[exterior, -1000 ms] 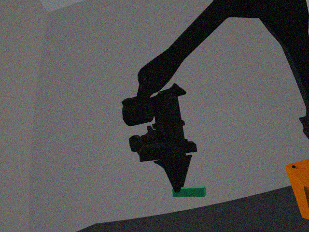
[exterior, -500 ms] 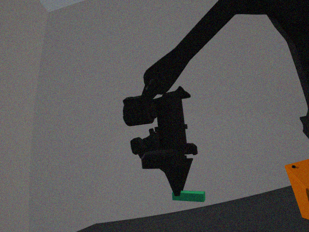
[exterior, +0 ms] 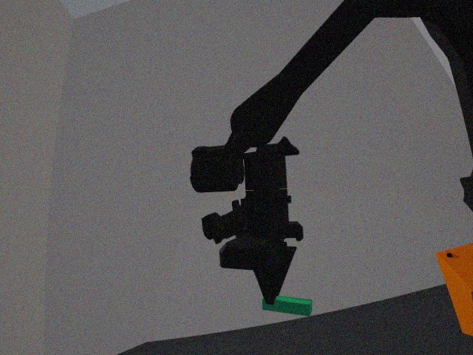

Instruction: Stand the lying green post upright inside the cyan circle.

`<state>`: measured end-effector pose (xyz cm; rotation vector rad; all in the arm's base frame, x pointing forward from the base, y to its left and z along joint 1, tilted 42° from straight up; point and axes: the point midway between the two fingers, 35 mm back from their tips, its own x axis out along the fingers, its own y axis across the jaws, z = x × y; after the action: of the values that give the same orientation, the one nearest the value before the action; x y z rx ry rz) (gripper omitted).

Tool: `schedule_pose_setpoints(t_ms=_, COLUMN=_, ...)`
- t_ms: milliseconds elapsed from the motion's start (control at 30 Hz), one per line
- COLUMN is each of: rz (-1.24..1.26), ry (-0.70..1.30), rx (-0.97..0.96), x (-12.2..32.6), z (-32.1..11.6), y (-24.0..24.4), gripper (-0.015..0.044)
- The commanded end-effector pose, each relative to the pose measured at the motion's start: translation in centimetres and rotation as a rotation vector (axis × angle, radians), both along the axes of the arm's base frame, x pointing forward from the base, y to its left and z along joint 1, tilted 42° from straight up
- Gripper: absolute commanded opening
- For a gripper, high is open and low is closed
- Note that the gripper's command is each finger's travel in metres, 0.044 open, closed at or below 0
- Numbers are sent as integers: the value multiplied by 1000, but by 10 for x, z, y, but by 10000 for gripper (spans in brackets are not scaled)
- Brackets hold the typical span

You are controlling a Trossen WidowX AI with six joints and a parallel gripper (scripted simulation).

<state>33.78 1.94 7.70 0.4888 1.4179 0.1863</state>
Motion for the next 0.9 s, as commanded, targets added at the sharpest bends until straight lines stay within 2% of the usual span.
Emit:
schedule_pose_setpoints(t_ms=0, rz=-14, ry=-22, rx=-24, x=0, z=-1, y=0, gripper=22)
schedule_pose_setpoints(t_ms=867, rz=-79, ry=-143, rx=-113, x=3, z=-8, y=2, gripper=22)
